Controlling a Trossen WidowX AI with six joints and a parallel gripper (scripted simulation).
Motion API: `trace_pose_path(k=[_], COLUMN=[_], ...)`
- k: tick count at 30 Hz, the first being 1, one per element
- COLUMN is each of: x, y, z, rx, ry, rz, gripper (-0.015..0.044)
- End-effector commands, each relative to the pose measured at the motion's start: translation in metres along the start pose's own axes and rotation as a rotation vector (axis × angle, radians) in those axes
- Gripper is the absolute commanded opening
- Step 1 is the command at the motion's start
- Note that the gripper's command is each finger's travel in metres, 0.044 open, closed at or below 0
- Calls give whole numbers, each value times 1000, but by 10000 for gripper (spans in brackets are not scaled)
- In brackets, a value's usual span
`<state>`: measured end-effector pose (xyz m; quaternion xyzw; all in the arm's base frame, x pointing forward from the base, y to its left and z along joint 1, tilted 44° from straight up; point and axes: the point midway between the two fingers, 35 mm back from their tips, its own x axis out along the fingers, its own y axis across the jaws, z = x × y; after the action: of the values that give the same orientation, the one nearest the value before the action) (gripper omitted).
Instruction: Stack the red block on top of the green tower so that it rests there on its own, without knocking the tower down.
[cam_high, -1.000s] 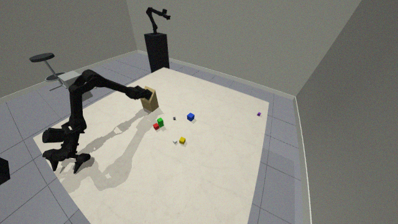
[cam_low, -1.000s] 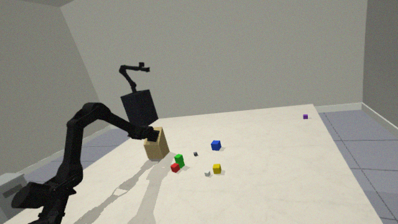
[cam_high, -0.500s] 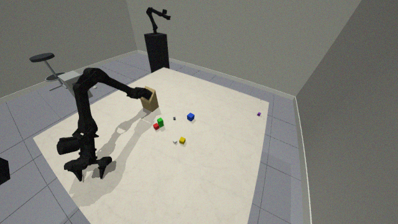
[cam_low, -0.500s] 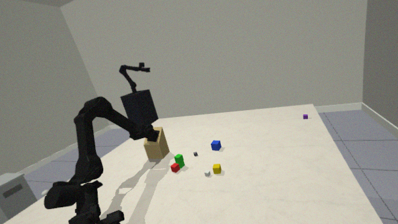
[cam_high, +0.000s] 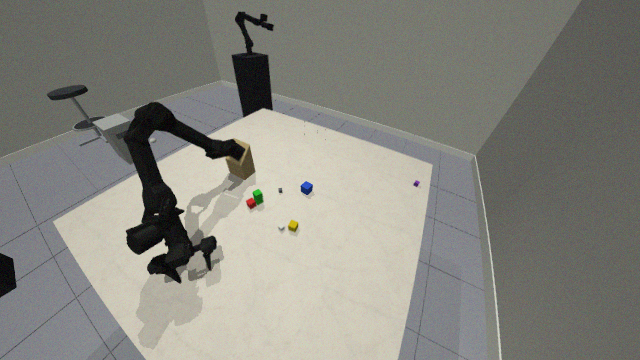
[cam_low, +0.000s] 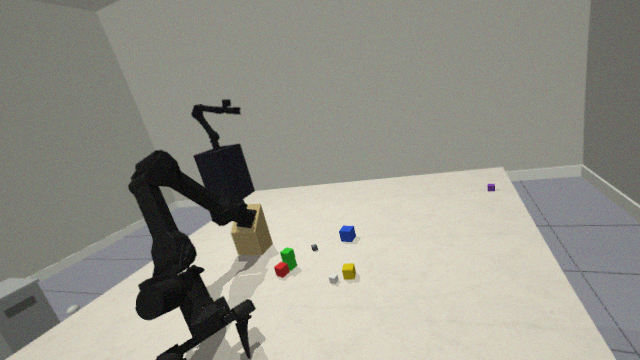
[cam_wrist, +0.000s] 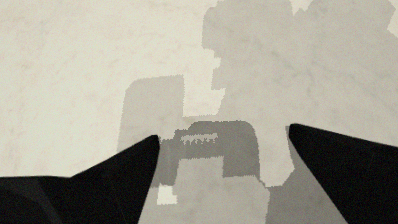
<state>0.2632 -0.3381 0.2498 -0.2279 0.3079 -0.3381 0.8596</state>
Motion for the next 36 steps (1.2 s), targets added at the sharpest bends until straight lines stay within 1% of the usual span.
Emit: trace_pose_path(k=[1, 11, 19, 24, 28, 32, 36], x=[-4, -34, -69, -94, -110, -127, -144], y=[38, 133, 188, 212, 226, 237, 241], z=[-5, -24, -45, -60, -63, -67, -82], rx=[-85, -389, -692, -903, -1026, -1159, -1355], ry=[66, 220, 311, 353, 357, 358, 380], rz=[75, 276, 409, 475, 497, 511, 535], gripper=[440, 440, 440, 440, 440, 440, 440])
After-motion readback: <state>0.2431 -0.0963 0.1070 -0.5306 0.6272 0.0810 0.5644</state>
